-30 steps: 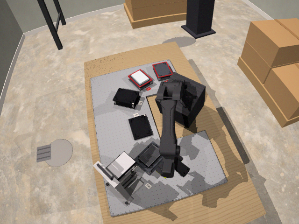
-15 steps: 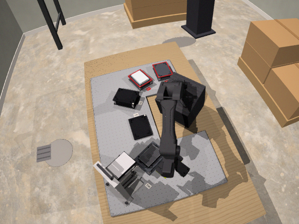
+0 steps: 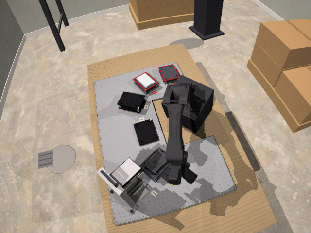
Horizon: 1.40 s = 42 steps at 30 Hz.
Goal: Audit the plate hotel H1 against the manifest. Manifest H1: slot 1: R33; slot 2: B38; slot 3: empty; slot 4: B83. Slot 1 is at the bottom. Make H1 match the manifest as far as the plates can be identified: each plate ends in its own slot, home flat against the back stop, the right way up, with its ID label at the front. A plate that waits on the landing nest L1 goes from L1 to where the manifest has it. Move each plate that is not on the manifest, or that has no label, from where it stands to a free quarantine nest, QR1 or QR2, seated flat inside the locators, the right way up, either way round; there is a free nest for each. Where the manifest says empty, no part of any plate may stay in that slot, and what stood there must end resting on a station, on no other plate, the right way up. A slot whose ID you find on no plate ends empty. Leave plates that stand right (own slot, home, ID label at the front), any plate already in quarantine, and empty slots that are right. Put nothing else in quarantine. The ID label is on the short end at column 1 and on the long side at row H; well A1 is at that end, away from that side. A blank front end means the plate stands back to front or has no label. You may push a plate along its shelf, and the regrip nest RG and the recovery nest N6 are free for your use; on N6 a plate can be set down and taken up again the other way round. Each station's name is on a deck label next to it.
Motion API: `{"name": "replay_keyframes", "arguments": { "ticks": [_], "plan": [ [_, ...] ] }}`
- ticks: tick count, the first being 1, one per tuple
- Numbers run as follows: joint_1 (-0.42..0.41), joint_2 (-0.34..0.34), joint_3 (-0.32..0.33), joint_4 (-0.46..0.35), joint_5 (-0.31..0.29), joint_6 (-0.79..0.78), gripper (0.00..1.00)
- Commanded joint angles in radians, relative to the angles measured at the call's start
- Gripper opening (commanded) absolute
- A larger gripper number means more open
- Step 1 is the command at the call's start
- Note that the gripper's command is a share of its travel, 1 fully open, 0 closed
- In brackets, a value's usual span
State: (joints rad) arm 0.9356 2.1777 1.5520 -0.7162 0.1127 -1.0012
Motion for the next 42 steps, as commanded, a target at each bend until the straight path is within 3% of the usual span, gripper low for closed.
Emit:
{"name": "replay_keyframes", "arguments": {
  "ticks": [1, 8, 10, 15, 20, 30, 33, 42],
  "plan": [
    [-0.001, -0.002, -0.004, 0.007, -0.006, -0.002, 1.0],
    [-0.005, 0.011, -0.024, 0.008, -0.011, -0.004, 1.0],
    [-0.001, -0.03, -0.021, -0.02, -0.011, -0.001, 1.0],
    [0.004, -0.041, -0.015, -0.033, -0.011, 0.002, 1.0],
    [0.014, -0.06, 0.028, -0.057, -0.011, 0.007, 1.0],
    [0.018, -0.097, 0.036, -0.102, -0.01, 0.011, 1.0],
    [0.019, -0.076, 0.045, -0.111, -0.01, 0.011, 1.0],
    [0.023, -0.126, 0.064, -0.159, -0.008, 0.017, 1.0]
  ]
}}
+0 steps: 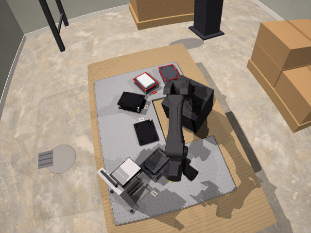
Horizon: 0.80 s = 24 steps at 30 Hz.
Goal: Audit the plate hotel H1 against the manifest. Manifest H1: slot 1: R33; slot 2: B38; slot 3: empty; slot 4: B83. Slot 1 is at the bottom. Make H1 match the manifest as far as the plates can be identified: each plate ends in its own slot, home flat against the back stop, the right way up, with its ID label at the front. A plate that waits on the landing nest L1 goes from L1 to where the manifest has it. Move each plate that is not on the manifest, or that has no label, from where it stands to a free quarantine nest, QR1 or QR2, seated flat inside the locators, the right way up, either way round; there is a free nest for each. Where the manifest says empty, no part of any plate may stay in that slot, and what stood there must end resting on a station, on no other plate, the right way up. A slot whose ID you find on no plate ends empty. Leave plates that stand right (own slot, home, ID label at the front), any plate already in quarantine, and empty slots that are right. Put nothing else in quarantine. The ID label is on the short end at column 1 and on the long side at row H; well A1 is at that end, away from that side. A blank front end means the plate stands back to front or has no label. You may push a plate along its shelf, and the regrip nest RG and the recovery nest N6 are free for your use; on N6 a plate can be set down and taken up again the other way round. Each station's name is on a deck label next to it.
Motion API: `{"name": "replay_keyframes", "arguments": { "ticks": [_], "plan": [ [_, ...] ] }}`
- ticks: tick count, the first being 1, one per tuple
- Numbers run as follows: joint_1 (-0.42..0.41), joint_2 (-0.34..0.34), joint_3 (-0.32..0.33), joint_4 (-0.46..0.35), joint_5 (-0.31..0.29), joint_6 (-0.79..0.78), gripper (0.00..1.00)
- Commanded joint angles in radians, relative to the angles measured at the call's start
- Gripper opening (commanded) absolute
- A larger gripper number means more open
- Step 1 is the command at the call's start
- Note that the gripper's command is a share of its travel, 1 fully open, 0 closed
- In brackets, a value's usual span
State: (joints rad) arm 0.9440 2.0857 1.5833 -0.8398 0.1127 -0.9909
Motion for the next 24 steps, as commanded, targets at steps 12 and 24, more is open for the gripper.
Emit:
{"name": "replay_keyframes", "arguments": {
  "ticks": [12, 24],
  "plan": [
    [0.022, -0.077, 0.073, -0.12, -0.003, 0.014, 1.0],
    [0.029, -0.112, 0.125, -0.208, 0.001, 0.022, 1.0]
  ]
}}
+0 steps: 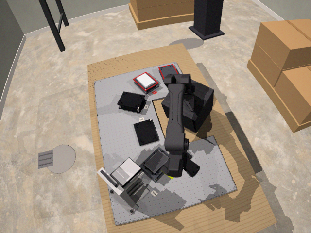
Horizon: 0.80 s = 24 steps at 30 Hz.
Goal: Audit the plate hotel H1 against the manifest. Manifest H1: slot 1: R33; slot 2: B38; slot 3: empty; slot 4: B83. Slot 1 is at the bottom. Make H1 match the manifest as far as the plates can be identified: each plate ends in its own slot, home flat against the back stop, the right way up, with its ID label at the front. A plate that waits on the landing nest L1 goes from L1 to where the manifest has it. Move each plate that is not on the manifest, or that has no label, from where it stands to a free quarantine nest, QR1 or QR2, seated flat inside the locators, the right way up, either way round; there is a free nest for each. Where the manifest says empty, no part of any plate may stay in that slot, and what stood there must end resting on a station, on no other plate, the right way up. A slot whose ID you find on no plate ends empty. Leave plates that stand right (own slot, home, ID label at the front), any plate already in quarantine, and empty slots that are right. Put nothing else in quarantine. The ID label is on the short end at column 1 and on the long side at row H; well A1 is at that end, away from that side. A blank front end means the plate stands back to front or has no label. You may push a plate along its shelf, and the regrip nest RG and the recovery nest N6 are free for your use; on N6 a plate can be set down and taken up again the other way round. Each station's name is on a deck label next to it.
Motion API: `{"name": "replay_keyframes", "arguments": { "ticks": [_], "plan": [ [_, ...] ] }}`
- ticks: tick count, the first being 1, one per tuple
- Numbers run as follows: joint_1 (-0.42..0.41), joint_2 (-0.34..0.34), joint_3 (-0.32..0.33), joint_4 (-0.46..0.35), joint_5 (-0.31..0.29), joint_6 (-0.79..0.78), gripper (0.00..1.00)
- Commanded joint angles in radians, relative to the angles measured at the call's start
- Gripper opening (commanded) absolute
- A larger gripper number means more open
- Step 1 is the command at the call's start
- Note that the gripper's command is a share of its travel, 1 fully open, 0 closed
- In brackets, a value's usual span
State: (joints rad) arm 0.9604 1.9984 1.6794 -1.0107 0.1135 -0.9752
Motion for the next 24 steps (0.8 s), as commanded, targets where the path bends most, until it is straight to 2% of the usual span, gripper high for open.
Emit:
{"name": "replay_keyframes", "arguments": {
  "ticks": [1, 14, 17, 18, 24],
  "plan": [
    [0.014, -0.02, 0.035, -0.046, 0.0, 0.004, 1.0],
    [0.024, -0.059, 0.123, -0.167, 0.003, 0.017, 1.0],
    [0.025, -0.061, 0.13, -0.175, 0.003, 0.017, 1.0],
    [-0.002, -0.069, 0.075, -0.171, -0.002, 0.034, 1.0],
    [-0.046, -0.116, 0.008, -0.12, -0.015, 0.132, 1.0]
  ]
}}
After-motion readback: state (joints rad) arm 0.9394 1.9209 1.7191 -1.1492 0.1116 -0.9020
